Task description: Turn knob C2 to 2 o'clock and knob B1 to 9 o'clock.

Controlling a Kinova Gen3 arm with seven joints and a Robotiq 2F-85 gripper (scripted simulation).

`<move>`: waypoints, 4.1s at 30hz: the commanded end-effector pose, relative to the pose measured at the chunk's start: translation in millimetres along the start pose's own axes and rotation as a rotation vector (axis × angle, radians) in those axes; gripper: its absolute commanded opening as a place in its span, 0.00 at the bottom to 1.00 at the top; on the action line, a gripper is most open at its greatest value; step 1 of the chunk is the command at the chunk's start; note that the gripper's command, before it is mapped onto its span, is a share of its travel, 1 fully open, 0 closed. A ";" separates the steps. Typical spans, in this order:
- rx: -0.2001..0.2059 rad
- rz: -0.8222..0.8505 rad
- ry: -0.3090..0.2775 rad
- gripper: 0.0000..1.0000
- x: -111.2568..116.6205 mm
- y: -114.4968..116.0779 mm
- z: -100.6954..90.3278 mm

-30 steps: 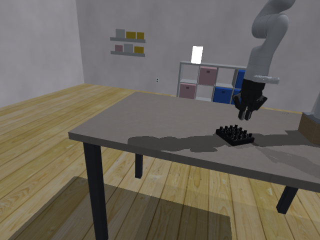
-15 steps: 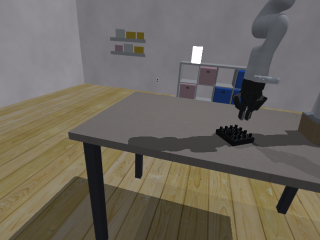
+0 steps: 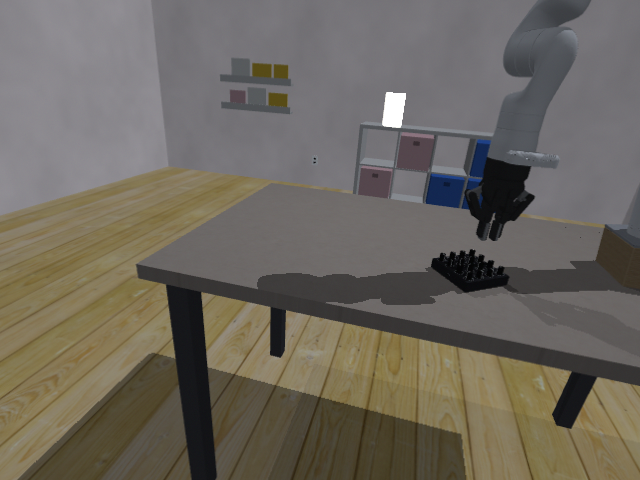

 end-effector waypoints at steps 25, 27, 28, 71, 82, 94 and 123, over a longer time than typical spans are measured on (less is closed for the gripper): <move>-0.003 -0.001 0.003 0.19 0.2 0.4 7.2; -0.003 -0.001 0.003 0.19 0.3 0.4 9.4; -0.003 -0.001 0.003 0.19 0.3 0.5 10.6; -0.003 -0.001 0.003 0.19 2.1 0.9 44.5; -0.003 -0.001 0.003 0.19 2.1 0.9 44.5; -0.003 -0.001 0.003 0.19 2.1 0.9 44.5; -0.003 -0.001 0.003 0.19 2.2 0.9 51.5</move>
Point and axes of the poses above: the point where the finger pads meet when closed, its own z axis out along the fingers, its own y axis across the jaws, x = y × z, the point moved 6 cm from there along -z, back along the fingers, and after that the axes turned 14 degrees about -z, right-handed, at the moved point
